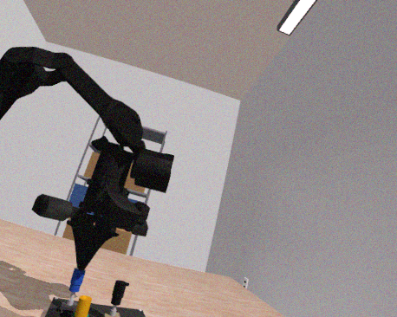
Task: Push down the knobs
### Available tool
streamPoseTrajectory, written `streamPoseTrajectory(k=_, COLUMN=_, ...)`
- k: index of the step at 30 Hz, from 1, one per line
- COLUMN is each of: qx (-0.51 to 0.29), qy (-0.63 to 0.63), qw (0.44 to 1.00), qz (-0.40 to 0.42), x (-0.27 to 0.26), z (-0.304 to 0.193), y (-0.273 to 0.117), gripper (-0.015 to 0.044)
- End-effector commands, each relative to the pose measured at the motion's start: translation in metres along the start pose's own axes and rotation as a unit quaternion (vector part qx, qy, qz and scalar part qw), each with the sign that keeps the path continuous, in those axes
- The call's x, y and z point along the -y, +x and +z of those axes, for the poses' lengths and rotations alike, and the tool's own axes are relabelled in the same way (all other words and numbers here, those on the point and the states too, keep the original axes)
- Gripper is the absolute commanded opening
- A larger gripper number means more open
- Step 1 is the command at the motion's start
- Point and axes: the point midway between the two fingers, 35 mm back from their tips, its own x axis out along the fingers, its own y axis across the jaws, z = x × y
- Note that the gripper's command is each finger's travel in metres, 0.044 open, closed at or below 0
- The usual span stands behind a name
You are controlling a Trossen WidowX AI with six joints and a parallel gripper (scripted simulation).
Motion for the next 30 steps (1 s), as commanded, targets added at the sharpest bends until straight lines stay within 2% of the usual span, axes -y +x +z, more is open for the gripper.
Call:
streamPoseTrajectory(k=1, qx=0.001, qy=0.001, qw=1.0, qz=-0.002, x=0.0005, z=0.0003, y=-0.0003, gripper=0.0)
streamPoseTrajectory(k=30, qx=0.001, qy=0.001, qw=1.0, qz=-0.002, x=0.0006, z=0.0003, y=0.0092, gripper=0.0)
